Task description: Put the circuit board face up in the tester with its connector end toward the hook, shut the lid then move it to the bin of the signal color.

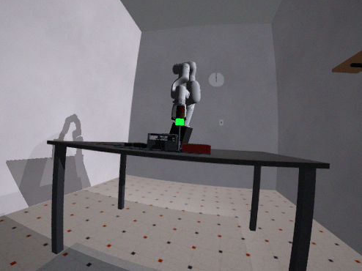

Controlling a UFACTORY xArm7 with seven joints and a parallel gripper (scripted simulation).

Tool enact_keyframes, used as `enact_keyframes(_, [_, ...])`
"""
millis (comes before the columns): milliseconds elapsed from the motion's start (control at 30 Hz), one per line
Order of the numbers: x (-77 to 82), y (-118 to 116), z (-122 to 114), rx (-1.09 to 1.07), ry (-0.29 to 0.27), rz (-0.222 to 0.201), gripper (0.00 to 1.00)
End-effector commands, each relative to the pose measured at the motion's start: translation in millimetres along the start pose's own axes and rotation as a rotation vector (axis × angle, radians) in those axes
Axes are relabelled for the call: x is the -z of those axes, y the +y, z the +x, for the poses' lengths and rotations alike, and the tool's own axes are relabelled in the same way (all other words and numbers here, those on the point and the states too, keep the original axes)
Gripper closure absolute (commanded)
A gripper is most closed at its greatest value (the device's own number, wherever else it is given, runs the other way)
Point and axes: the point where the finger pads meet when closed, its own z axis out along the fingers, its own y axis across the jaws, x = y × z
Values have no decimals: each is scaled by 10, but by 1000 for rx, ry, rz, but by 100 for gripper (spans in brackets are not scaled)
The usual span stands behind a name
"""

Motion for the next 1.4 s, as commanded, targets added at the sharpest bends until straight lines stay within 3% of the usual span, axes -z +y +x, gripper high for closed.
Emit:
enact_keyframes(0, [12,-3,-11,1,-2,-2,100])
enact_keyframes(500, [12,-3,-11,123,-2,-1,100])
enact_keyframes(833, [12,-3,-11,354,-2,-1,100])
enact_keyframes(1367, [12,-3,-11,901,-2,-1,100])
